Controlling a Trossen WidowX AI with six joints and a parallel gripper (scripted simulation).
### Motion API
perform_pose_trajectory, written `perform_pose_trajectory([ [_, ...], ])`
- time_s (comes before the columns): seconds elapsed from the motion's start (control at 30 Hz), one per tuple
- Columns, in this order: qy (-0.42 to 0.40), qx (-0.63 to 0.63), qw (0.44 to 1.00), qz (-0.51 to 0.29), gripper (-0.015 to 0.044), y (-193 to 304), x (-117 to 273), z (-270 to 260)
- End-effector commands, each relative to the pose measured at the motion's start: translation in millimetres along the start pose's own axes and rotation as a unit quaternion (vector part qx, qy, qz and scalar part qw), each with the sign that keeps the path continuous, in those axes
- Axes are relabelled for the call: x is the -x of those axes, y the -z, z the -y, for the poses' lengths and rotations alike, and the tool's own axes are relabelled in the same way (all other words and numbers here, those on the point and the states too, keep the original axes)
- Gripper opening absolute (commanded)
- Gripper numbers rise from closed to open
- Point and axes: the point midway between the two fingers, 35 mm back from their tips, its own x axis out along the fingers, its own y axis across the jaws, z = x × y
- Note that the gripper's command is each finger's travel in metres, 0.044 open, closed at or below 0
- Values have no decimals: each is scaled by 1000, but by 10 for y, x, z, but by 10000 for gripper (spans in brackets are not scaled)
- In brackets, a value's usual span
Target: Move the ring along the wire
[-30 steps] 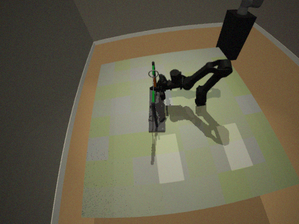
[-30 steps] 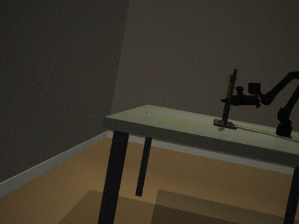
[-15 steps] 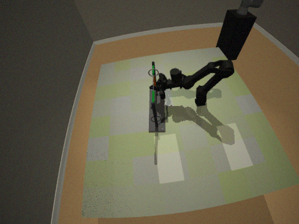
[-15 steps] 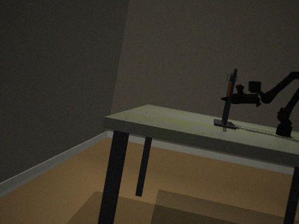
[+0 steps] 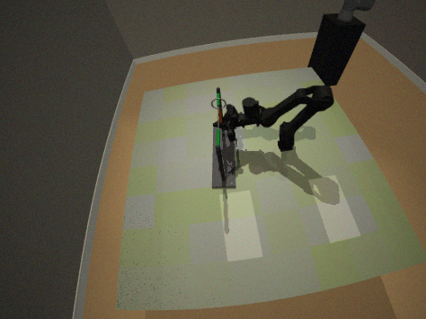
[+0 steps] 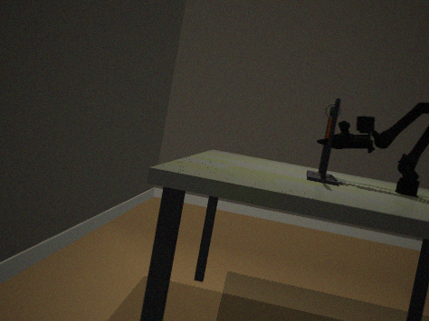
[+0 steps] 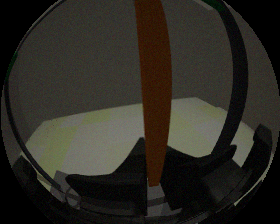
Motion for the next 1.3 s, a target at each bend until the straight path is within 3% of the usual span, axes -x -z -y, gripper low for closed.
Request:
perform_pose_trajectory([
  [0.0, 1, -1, 1000, -1, -150, 1, 0, -29],
  [1.27, 5, -18, 1000, -2, -150, -7, -4, -442],
])
